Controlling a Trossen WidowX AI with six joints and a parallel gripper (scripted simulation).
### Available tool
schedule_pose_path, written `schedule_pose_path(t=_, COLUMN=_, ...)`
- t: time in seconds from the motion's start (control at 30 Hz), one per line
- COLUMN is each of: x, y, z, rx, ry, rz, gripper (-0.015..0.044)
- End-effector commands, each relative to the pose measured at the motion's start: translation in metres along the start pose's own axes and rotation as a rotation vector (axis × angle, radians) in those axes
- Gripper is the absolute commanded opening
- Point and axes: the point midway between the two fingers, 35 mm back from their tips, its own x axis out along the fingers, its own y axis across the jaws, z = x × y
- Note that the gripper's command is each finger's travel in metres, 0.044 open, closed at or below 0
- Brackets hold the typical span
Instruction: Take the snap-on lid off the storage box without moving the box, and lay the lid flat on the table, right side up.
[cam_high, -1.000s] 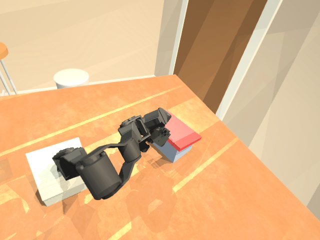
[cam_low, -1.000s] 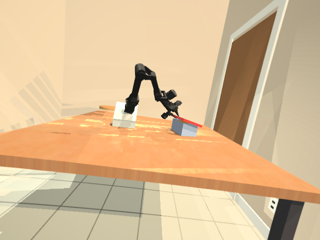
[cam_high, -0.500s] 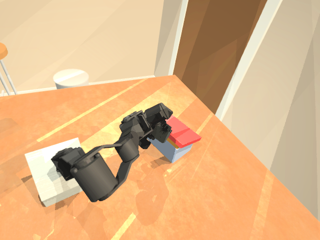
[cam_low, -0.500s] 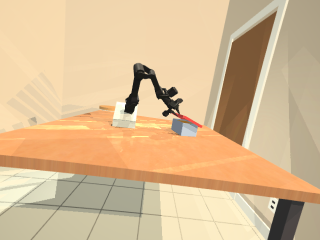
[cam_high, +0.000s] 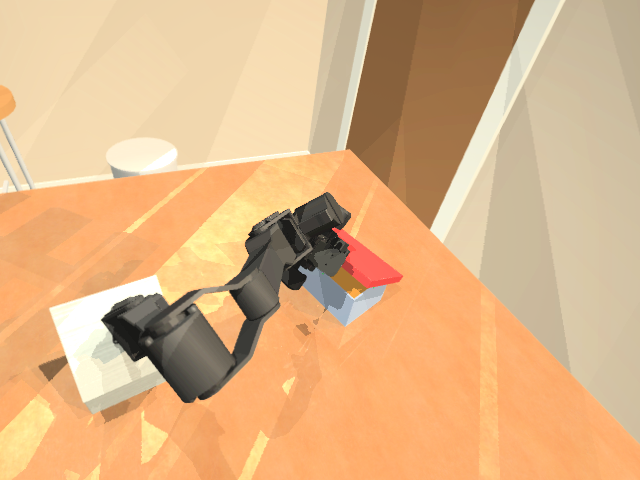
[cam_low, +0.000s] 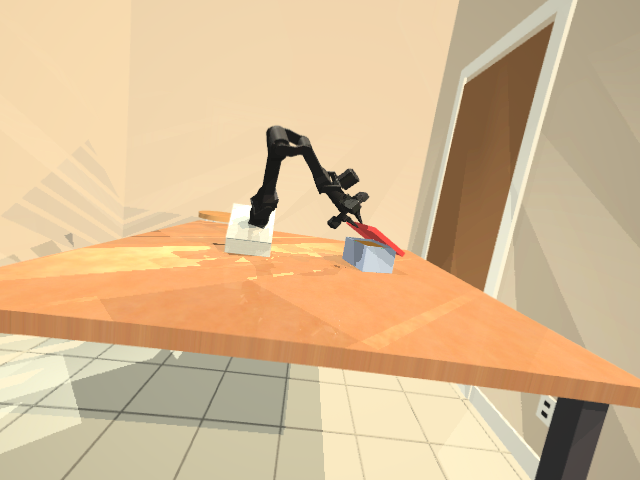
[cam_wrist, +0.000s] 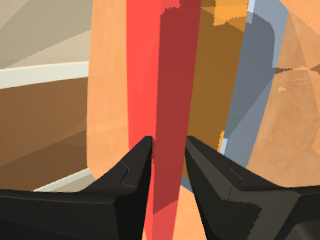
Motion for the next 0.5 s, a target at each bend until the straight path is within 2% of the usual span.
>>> schedule_pose_path(t=0.0, x=-0.002, y=0.013, z=0.001, rx=0.010, ry=-0.003, rz=0.017, gripper=0.0000)
schedule_pose_path(t=0.47, x=-0.009, y=0.031, z=0.001, rx=0.010, ry=-0.002, rz=0.018, gripper=0.0000)
